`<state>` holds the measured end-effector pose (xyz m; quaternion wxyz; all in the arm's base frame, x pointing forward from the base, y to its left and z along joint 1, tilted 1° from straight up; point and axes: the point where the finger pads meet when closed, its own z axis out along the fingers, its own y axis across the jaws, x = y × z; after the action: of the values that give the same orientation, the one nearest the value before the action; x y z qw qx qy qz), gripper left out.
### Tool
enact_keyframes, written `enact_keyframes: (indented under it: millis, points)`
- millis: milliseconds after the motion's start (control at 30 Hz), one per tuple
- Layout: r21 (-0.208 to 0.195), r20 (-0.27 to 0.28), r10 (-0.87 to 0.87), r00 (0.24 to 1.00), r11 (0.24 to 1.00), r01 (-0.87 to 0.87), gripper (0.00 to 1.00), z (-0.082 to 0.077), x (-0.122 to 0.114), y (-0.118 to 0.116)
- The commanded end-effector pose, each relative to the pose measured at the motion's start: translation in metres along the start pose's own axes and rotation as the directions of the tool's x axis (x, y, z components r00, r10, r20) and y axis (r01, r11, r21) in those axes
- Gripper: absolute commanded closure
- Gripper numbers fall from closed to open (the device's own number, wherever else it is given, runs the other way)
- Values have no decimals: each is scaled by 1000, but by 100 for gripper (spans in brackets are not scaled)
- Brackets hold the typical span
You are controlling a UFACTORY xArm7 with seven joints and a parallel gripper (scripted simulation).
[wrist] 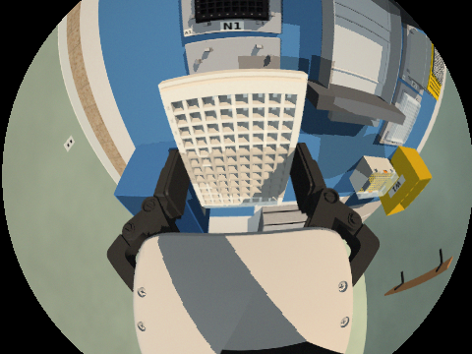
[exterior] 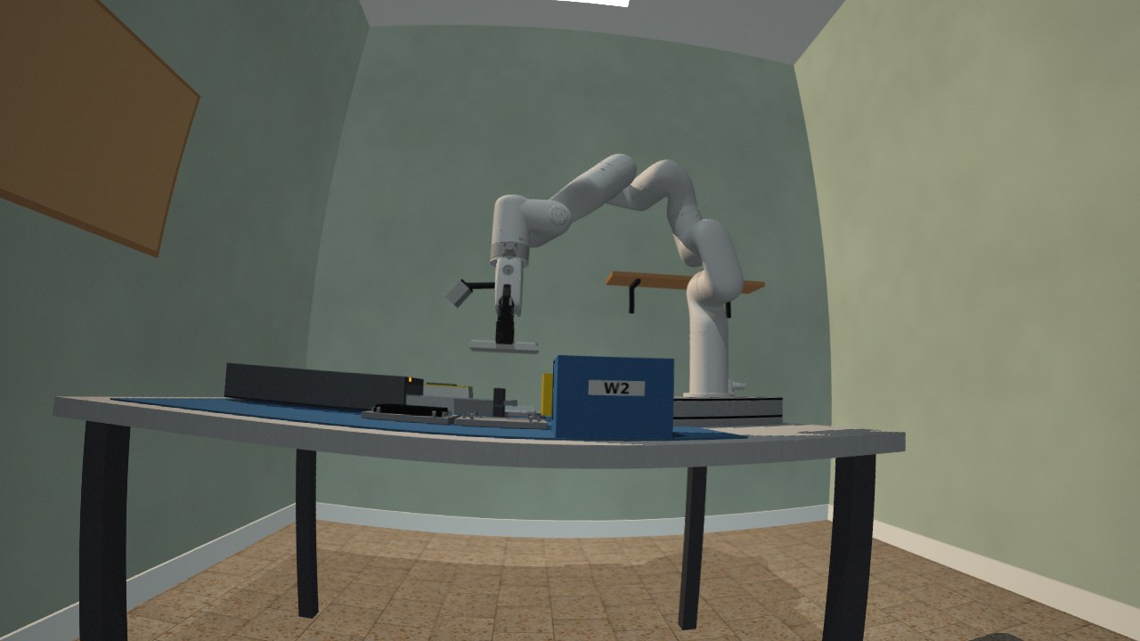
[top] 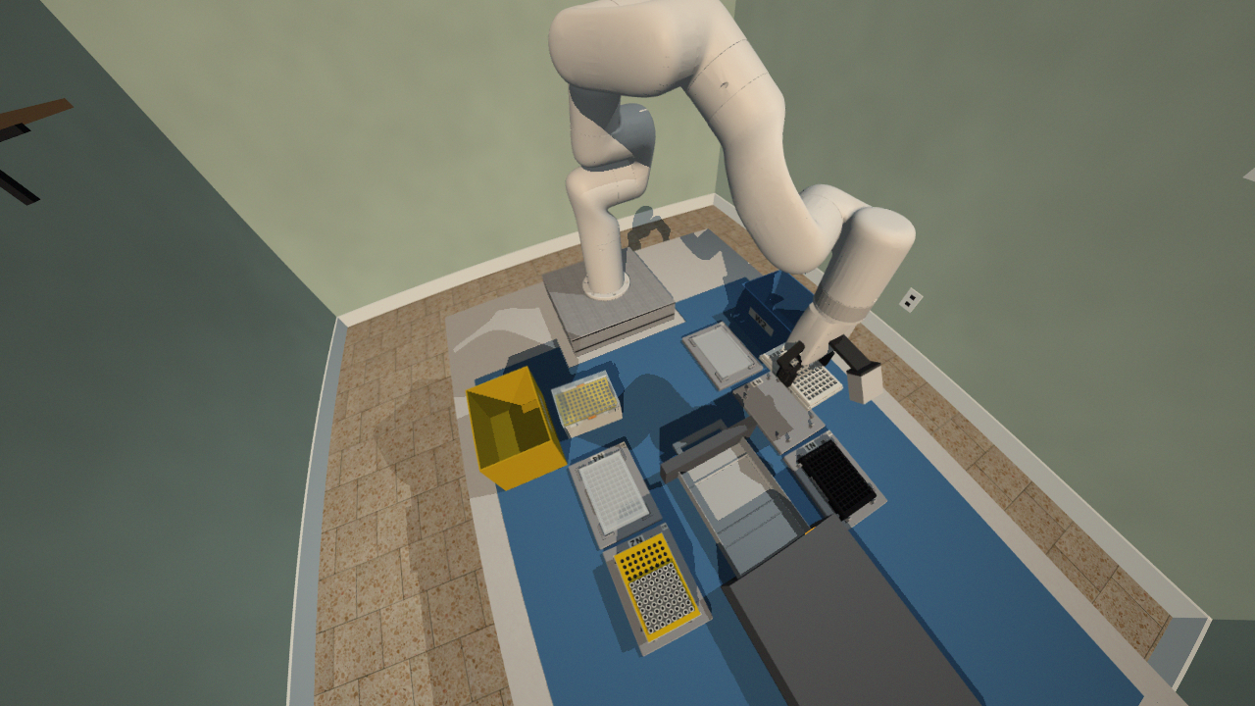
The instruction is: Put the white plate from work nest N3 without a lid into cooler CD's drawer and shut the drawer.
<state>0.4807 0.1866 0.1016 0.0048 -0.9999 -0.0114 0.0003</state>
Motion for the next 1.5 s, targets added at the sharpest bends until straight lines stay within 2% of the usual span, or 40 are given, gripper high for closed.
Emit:
enact_keyframes:
  millis: [0, 67, 267, 433, 500, 633, 1000, 1067, 1467]
  points:
    - [1, -5, 0, 1000, 1000, 0, 100, -2, 2, -1]
    - [1, -5, 0, 1000, 1000, 0, 100, -2, 2, -1]
    - [0, -5, -199, 980, 980, 199, 100, -2, 9, 14]
    - [-1, -5, -359, 934, 934, 359, 100, -2, 15, 26]
    - [-1, -5, -359, 934, 934, 359, 100, -2, 15, 26]
    - [-2, -5, -479, 878, 878, 479, 100, -2, 19, 35]
    - [-3, -4, -762, 647, 647, 762, 100, -3, 33, 62]
    - [-3, -4, -762, 647, 647, 762, 100, -3, 33, 62]
    - [-5, -2, -954, 299, 299, 954, 100, -3, 47, 90]
